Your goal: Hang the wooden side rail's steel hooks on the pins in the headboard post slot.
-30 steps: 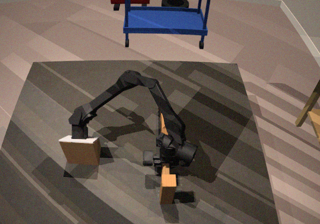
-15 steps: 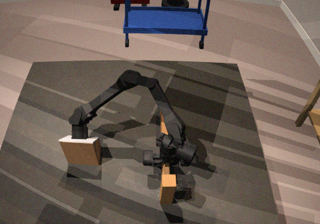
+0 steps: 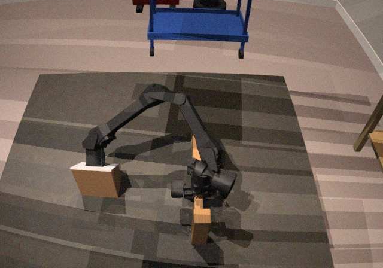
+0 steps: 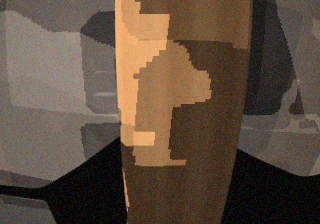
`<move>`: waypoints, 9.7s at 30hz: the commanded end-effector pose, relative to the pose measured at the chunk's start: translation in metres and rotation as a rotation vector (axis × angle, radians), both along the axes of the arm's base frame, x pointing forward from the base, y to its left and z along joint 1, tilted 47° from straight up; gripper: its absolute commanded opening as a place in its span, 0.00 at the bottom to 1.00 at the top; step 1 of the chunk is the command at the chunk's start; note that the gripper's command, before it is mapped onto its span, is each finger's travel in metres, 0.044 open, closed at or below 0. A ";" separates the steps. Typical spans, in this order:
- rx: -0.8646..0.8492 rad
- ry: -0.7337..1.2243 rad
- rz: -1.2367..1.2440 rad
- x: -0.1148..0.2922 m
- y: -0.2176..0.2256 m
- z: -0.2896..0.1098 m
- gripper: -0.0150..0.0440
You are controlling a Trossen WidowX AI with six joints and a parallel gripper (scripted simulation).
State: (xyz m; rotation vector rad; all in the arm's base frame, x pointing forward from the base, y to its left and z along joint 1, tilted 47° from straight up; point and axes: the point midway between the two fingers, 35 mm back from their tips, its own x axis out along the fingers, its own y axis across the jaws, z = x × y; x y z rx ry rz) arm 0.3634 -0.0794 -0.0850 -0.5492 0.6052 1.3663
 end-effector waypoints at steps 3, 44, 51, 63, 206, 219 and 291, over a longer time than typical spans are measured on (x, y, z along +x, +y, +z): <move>-0.003 -0.012 -0.016 0.001 -0.009 0.004 0.25; -0.004 -0.012 -0.016 0.000 -0.013 0.009 0.25; -0.004 -0.012 -0.016 0.000 -0.014 0.009 0.25; -0.004 -0.012 -0.016 0.000 -0.016 0.011 0.25; -0.004 -0.012 -0.016 0.000 -0.023 -0.001 0.25; -0.004 -0.012 -0.016 0.001 -0.025 -0.001 0.25; -0.005 -0.012 -0.016 0.000 -0.029 -0.007 0.25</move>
